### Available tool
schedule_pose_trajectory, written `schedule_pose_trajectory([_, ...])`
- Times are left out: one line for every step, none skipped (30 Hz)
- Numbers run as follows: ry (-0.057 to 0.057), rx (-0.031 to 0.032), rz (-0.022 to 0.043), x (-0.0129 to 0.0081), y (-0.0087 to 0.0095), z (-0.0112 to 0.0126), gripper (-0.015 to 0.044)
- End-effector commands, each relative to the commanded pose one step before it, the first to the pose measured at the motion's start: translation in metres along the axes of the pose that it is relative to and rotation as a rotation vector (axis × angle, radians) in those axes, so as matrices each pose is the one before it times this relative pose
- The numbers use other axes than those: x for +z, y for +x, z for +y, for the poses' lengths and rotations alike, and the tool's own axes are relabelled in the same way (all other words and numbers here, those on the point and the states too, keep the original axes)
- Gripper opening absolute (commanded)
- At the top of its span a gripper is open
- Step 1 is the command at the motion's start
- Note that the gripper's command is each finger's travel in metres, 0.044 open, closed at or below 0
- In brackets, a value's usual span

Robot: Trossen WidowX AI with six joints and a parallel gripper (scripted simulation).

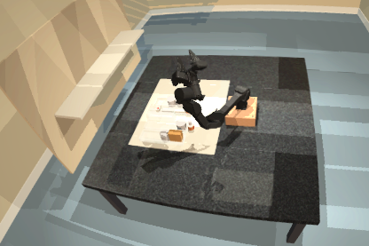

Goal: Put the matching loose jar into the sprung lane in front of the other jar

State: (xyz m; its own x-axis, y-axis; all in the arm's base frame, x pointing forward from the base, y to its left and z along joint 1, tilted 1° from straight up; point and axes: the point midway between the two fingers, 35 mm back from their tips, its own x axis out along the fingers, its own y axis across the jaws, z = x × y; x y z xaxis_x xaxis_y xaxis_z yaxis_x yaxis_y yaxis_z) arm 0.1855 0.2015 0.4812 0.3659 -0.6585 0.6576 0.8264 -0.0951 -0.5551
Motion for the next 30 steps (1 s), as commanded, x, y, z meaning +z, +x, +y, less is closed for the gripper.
schedule_pose_trajectory([0.0007, 0.00543, 0.00226, -0.00156, 0.00052, -0.00125, 0.0426])
schedule_pose_trajectory([0.0020, 0.01650, 0.00652, -0.00471, 0.00156, -0.00362, 0.0440])
schedule_pose_trajectory([0.0091, 0.02845, 0.01051, -0.00825, 0.00285, -0.00695, 0.0440])
schedule_pose_trajectory([0.0506, 0.02349, 0.01076, -0.00856, 0.00407, -0.01427, 0.0440])
schedule_pose_trajectory([0.0633, 0.02048, 0.01107, -0.00782, 0.00460, -0.01574, 0.0440])
schedule_pose_trajectory([0.0624, 0.02148, 0.01228, -0.00749, 0.00507, -0.01508, 0.0440])
schedule_pose_trajectory([0.0611, 0.02278, 0.01367, -0.00728, 0.00556, -0.01441, 0.0440])
schedule_pose_trajectory([0.0536, 0.02148, 0.01348, -0.00632, 0.00539, -0.01235, 0.0440])
schedule_pose_trajectory([0.0530, 0.02268, 0.01484, -0.00625, 0.00584, -0.01192, 0.0440])
schedule_pose_trajectory([0.0571, 0.02611, 0.01784, -0.00680, 0.00692, -0.01248, 0.0440])
schedule_pose_trajectory([0.0577, 0.02654, 0.02070, -0.00742, 0.00825, -0.01201, 0.0440])
schedule_pose_trajectory([0.0562, 0.02741, 0.02234, -0.00730, 0.00872, -0.01130, 0.0440])
schedule_pose_trajectory([0.0545, 0.02814, 0.02398, -0.00720, 0.00916, -0.01056, 0.0440])
schedule_pose_trajectory([0.0528, 0.02875, 0.02563, -0.00711, 0.00959, -0.00982, 0.0440])
schedule_pose_trajectory([0.0510, 0.02924, 0.02730, -0.00704, 0.01001, -0.00907, 0.0440])
schedule_pose_trajectory([0.0492, 0.02962, 0.02896, -0.00700, 0.01041, -0.00833, 0.0440])
schedule_pose_trajectory([0.0473, 0.02989, 0.03062, -0.00698, 0.01080, -0.00759, 0.0440])
schedule_pose_trajectory([0.0454, 0.03003, 0.03227, -0.00698, 0.01117, -0.00686, 0.0440])
schedule_pose_trajectory([0.0434, 0.03006, 0.03391, -0.00700, 0.01152, -0.00613, 0.0440])
schedule_pose_trajectory([0.0414, 0.02997, 0.03551, -0.00704, 0.01186, -0.00541, 0.0440])
schedule_pose_trajectory([0.0374, 0.04195, 0.03322, -0.00652, 0.01249, -0.00306, 0.0440])
schedule_pose_trajectory([0.0360, 0.04181, 0.03468, -0.00667, 0.01274, -0.00249, 0.0440])
schedule_pose_trajectory([0.0346, 0.04145, 0.03603, -0.00682, 0.01295, -0.00192, 0.0440])
schedule_pose_trajectory([0.0317, 0.03151, 0.03940, -0.00654, 0.01224, -0.00231, 0.0440])
schedule_pose_trajectory([0.0291, 0.02779, 0.04111, -0.00647, 0.01214, -0.00196, 0.0440])
schedule_pose_trajectory([0.0269, 0.02721, 0.04245, -0.00658, 0.01242, -0.00132, 0.0440])
schedule_pose_trajectory([0.0246, 0.02653, 0.04373, -0.00671, 0.01269, -0.00069, 0.0440])
schedule_pose_trajectory([0.0224, 0.02575, 0.04494, -0.00684, 0.01293, -0.00007, 0.0440])
schedule_pose_trajectory([0.0201, 0.02488, 0.04607, -0.00698, 0.01316, 0.00053, 0.0440])
schedule_pose_trajectory([0.0179, 0.02392, 0.04712, -0.00712, 0.01337, 0.00111, 0.0440])
